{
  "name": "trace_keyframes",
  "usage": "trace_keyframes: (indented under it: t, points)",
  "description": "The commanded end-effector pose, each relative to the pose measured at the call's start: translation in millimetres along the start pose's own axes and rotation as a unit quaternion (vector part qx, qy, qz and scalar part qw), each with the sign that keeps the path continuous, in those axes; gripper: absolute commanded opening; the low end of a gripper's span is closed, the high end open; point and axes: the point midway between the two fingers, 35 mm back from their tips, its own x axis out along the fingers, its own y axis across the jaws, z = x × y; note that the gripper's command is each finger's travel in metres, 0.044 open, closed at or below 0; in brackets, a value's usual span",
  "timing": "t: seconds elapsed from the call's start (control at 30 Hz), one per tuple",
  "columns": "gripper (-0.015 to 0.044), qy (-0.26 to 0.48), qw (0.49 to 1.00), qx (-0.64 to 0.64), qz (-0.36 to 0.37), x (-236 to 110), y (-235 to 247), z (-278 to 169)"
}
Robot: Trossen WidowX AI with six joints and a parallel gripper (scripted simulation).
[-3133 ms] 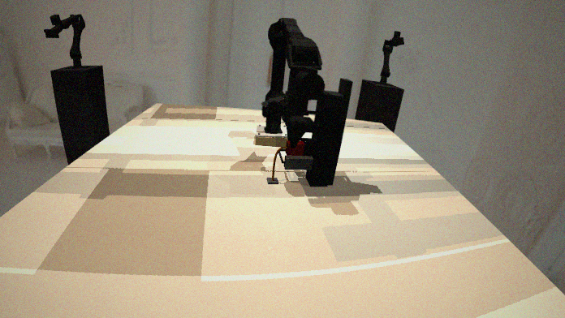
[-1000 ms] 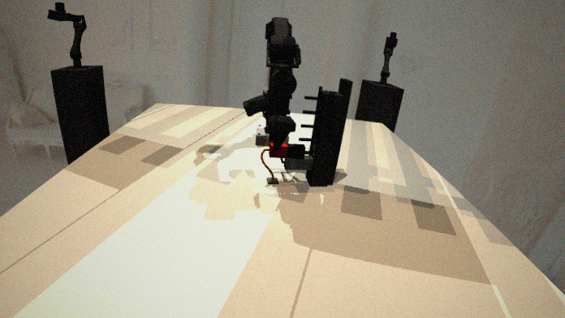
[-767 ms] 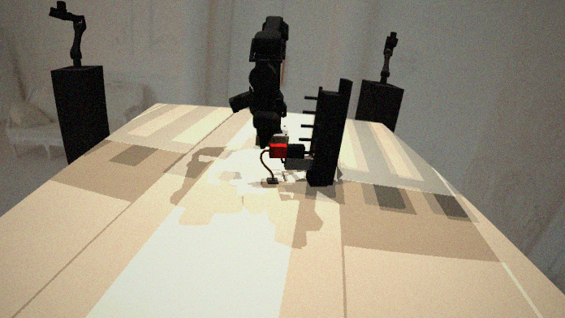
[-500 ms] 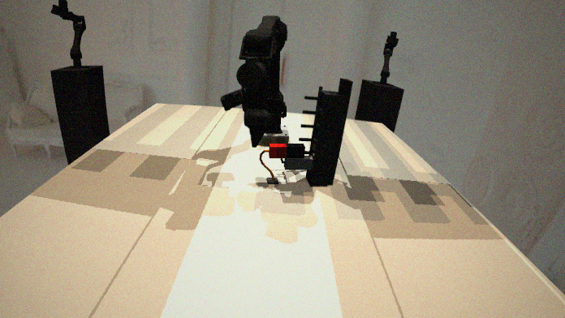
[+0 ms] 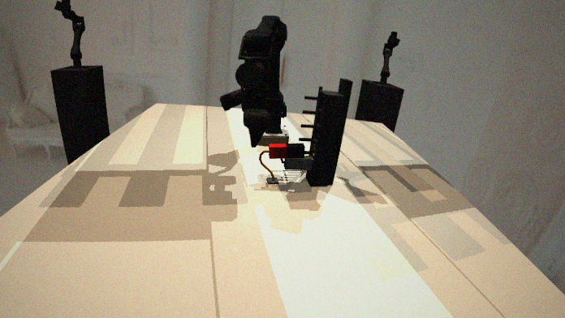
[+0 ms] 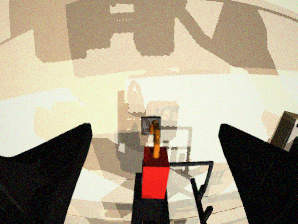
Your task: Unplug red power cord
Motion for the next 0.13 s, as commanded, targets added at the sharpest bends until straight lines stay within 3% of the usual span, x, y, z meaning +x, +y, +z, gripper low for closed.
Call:
trace_keyframes:
  t: [0.0, 0.1]
  points:
    - [0.0440, 0.000, 1.000, -0.003, -0.001, 0.2, -0.3, 0.0]
    - [0.0440, 0.000, 1.000, -0.003, -0.001, 0.2, -0.3, 0.0]
